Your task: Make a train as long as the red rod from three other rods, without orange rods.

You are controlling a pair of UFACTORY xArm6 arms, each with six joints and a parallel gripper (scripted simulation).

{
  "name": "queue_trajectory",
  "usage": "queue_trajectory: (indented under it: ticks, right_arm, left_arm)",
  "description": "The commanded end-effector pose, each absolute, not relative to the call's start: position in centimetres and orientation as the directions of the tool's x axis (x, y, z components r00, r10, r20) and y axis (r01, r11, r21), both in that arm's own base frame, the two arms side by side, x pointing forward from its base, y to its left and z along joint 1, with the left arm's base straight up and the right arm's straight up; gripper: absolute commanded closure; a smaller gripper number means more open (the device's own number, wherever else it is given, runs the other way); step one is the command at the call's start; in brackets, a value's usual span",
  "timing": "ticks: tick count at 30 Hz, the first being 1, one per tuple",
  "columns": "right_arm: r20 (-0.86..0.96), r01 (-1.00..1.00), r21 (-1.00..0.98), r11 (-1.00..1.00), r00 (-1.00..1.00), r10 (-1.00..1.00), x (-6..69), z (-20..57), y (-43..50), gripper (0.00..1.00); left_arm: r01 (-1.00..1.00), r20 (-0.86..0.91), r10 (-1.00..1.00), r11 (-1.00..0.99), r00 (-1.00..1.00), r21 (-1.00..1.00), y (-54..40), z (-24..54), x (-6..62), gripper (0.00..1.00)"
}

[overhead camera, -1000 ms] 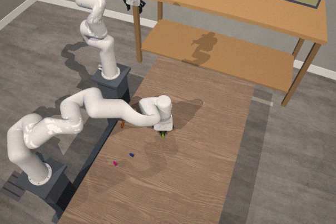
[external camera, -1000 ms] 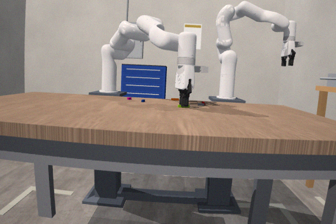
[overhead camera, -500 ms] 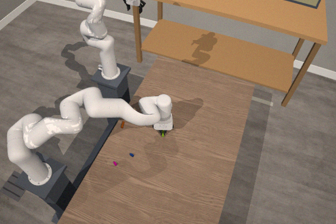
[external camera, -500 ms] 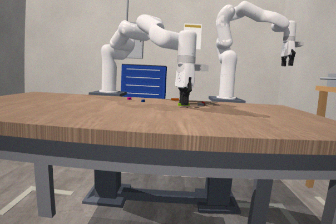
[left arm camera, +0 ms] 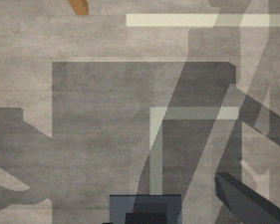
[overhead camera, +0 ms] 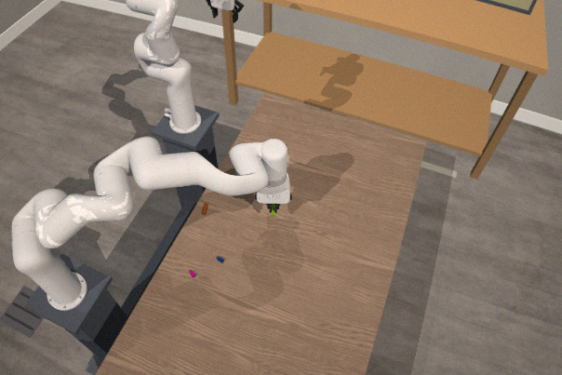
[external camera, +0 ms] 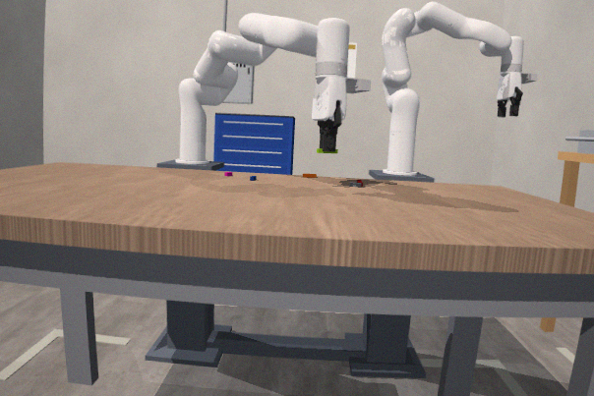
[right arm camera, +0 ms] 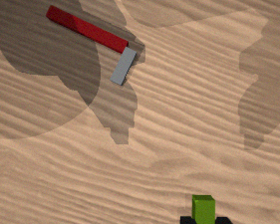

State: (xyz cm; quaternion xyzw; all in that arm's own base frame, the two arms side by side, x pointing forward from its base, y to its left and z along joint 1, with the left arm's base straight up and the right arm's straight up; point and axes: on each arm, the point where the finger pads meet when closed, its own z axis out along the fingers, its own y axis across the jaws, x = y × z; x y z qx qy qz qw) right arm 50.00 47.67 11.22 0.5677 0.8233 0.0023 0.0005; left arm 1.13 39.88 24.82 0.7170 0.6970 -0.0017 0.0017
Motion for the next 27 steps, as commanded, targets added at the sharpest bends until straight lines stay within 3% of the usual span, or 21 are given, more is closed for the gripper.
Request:
queue_trajectory:
  ticks: [1, 14, 27]
  right_arm:
    - [0.003, 0.935, 0.006, 0.355, -0.356, 0.935, 50.0, 12.7, 47.7, 0.94]
    - [0.003, 0.931, 0.006, 0.366, -0.366, 0.931, 50.1, 12.9, 47.5, 0.94]
    - [0.000, 0.755, 0.007, 0.656, -0.656, 0.755, 49.8, 13.7, 41.6, 0.94]
  left_arm:
    - [1.000, 0.000, 1.000, -0.028, 0.028, 0.000, 40.0, 25.0, 1.1, 0.00]
    - [1.000, 0.000, 1.000, -0.028, 0.028, 0.000, 40.0, 25.0, 1.1, 0.00]
    - [1.000, 0.000, 1.000, -0.028, 0.028, 0.000, 40.0, 25.0, 1.1, 0.00]
